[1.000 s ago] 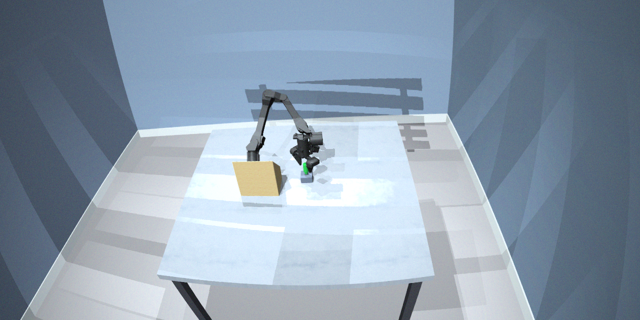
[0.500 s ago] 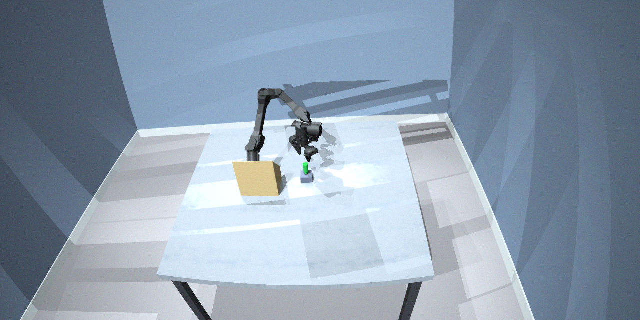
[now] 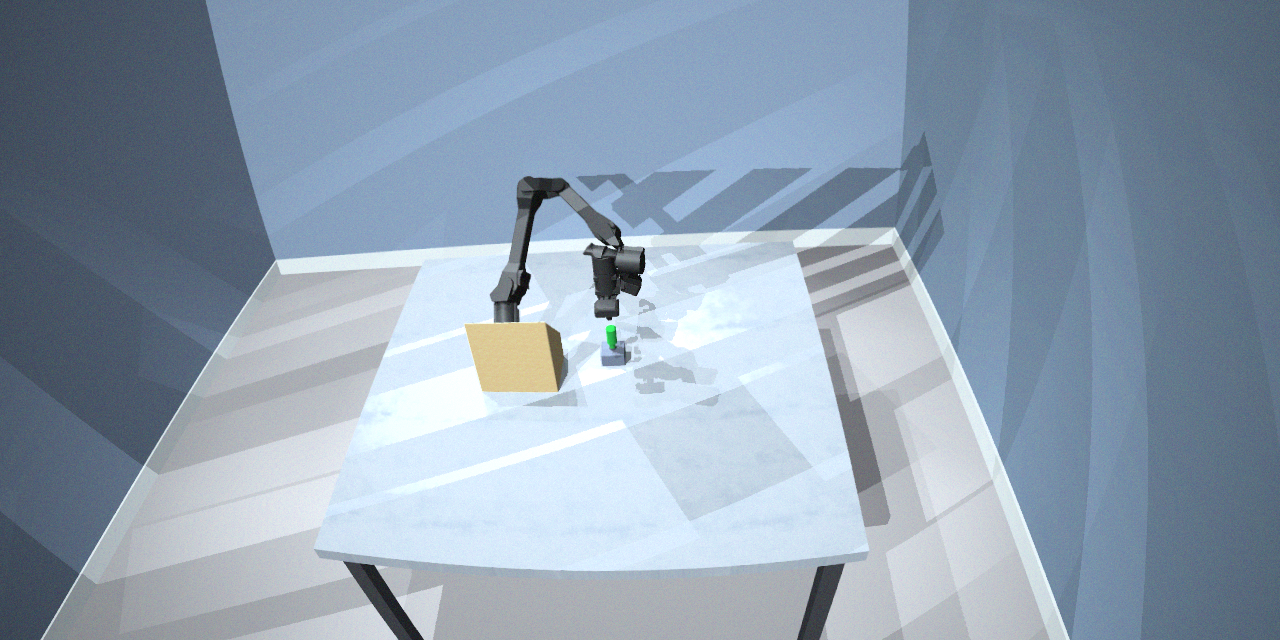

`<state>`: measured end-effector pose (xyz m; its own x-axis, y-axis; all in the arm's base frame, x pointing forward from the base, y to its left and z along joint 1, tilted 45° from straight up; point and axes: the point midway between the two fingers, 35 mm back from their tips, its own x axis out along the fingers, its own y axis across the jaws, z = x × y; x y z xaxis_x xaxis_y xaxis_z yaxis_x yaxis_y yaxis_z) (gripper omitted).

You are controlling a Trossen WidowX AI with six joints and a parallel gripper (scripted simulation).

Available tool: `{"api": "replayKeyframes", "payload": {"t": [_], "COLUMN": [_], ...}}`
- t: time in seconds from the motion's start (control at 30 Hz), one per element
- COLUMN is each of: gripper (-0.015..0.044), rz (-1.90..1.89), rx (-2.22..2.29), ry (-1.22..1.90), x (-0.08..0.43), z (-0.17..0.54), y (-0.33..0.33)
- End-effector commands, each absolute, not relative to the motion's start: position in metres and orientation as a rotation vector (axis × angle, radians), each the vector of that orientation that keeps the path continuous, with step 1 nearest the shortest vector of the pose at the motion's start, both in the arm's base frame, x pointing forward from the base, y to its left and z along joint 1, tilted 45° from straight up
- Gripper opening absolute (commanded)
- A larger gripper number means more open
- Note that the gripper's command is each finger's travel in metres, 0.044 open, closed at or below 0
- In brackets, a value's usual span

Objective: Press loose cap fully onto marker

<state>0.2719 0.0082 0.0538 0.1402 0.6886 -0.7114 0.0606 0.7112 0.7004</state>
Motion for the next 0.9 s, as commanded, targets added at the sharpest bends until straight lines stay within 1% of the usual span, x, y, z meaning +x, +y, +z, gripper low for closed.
{"api": "replayKeyframes", "payload": {"t": [0.0,0.87], "gripper": [0.0,0.0], "rz": [0.479,0.479], "rx": [0.717,0.717], "ry": [1.389,1.389], "x": [0.272,0.275], "z": [0.053,0.037], "y": [0.008,0.024]}}
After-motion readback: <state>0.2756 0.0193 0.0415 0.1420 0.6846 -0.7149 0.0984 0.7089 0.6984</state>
